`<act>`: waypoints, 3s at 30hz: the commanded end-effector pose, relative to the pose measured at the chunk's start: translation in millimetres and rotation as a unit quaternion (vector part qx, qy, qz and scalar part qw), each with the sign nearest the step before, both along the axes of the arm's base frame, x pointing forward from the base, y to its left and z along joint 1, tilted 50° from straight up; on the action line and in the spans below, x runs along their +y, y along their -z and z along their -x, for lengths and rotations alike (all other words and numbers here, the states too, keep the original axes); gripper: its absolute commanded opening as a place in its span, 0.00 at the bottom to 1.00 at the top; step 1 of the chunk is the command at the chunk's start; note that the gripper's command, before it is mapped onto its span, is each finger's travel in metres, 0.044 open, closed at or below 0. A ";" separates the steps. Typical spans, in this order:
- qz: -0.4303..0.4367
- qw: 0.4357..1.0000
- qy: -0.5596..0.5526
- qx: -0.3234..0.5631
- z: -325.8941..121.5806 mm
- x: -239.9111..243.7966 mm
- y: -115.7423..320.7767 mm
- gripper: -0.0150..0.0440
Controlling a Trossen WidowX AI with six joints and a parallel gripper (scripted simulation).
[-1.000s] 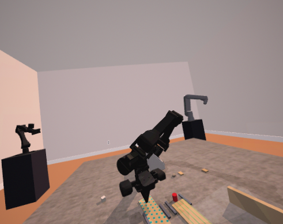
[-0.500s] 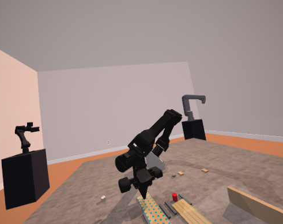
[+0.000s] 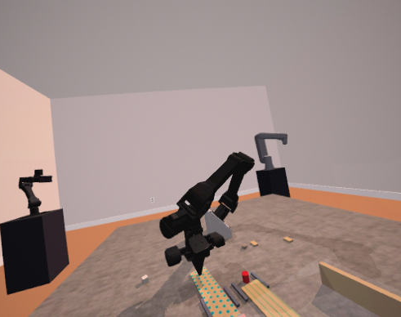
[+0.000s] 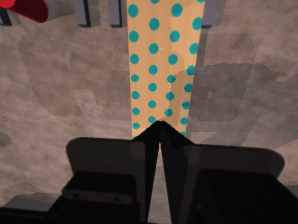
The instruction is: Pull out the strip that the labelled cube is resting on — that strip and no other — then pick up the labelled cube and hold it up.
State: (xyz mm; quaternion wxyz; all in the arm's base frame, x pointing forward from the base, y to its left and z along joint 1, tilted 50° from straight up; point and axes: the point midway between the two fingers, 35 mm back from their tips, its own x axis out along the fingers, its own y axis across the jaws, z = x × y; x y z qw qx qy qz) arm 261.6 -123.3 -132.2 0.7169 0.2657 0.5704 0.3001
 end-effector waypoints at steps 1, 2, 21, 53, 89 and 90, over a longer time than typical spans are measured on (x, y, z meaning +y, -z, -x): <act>-0.001 1.000 -0.007 0.011 12.3 4.9 3.1 0.25; -0.001 1.000 -0.007 0.011 13.8 5.0 3.4 0.25; -0.001 1.000 -0.007 0.012 42.3 5.3 9.0 0.25; -0.009 0.998 0.033 0.055 18.0 -31.9 -25.8 0.65; -0.011 0.998 0.032 0.052 -115.0 -44.7 -70.9 1.00; -0.011 0.998 0.032 0.052 -118.5 -44.9 -71.9 1.00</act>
